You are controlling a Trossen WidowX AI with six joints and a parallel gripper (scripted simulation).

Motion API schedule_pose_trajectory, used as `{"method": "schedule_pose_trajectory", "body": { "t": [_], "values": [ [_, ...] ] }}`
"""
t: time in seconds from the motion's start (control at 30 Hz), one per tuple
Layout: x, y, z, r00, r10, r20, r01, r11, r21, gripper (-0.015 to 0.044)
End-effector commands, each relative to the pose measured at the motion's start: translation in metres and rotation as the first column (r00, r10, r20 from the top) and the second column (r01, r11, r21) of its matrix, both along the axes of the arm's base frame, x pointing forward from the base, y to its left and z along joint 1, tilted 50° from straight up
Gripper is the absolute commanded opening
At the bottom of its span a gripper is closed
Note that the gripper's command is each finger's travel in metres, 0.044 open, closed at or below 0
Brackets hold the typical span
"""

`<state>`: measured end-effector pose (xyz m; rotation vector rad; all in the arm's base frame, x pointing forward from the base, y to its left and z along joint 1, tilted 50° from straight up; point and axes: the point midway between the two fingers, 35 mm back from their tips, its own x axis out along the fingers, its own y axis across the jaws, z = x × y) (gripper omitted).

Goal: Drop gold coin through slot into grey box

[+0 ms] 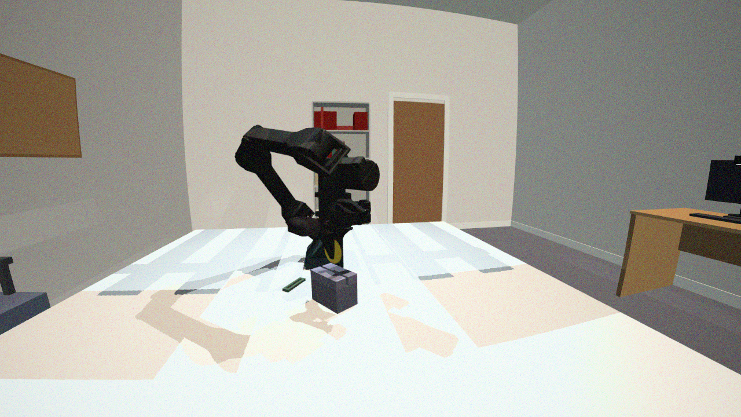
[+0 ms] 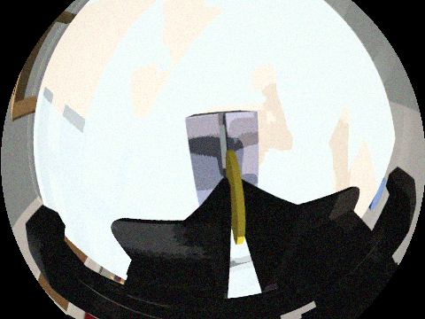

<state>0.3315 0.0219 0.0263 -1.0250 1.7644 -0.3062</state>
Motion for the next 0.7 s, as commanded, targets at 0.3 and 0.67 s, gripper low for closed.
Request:
{"method": "schedule_pose_trajectory", "body": {
  "t": [0.3,0.67],
  "values": [
    [-0.0011,-0.0050,-0.0031,1.000,0.007,-0.009,-0.007,1.000,0.001,0.0000],
    [-0.0023,-0.0098,-0.0071,1.000,0.008,-0.010,-0.008,1.000,0.000,0.0000]
  ]
}}
